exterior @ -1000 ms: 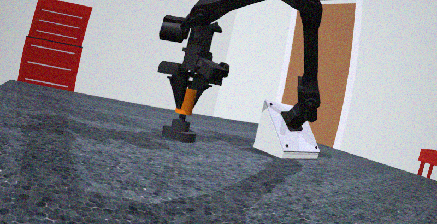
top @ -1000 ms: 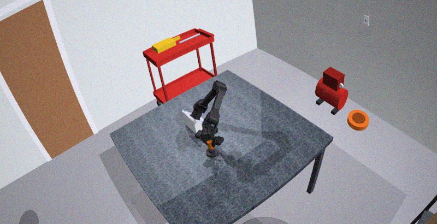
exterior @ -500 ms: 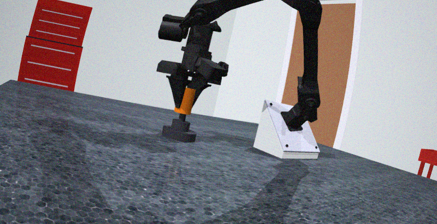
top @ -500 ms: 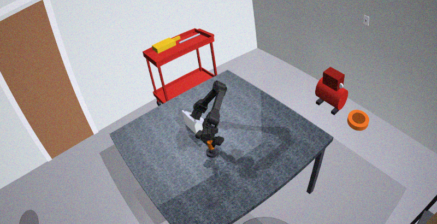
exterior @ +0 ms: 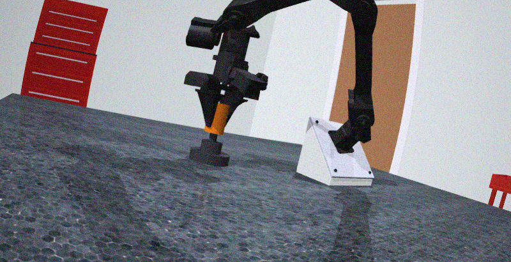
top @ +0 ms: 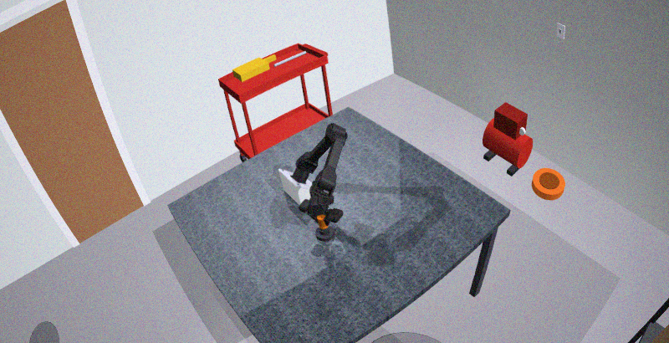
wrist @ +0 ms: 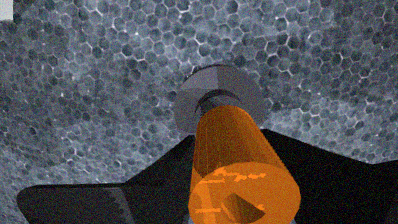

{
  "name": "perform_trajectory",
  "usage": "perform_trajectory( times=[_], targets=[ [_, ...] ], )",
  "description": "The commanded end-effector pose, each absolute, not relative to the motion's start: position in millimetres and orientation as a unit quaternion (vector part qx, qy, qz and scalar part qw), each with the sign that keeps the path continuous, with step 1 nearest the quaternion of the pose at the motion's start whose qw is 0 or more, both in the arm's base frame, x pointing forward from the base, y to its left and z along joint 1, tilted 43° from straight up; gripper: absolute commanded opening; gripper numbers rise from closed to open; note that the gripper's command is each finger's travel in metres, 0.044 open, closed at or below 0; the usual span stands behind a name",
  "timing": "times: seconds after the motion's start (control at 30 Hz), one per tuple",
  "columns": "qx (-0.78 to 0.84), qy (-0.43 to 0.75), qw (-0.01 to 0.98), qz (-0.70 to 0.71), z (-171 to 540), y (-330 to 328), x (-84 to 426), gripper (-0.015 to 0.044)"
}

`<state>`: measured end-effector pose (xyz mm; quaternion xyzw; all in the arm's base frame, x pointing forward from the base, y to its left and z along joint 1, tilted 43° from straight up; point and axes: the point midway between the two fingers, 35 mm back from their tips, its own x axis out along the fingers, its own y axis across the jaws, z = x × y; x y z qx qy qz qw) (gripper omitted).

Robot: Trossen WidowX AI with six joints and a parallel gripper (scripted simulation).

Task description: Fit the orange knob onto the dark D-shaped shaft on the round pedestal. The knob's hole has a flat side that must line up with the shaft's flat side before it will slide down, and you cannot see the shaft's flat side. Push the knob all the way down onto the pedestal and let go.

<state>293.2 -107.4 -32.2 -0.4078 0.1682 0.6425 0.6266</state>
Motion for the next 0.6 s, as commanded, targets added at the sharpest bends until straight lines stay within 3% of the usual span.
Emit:
perform_trajectory(
  times=[0.0,0.57],
  targets=[
    [-0.407,0.168,0.627,0.643,-33.5,-106.7,291.6,0.0],
    [-0.407,0.168,0.627,0.643,-31.3,-109.1,294.0,0.0]
  ],
)
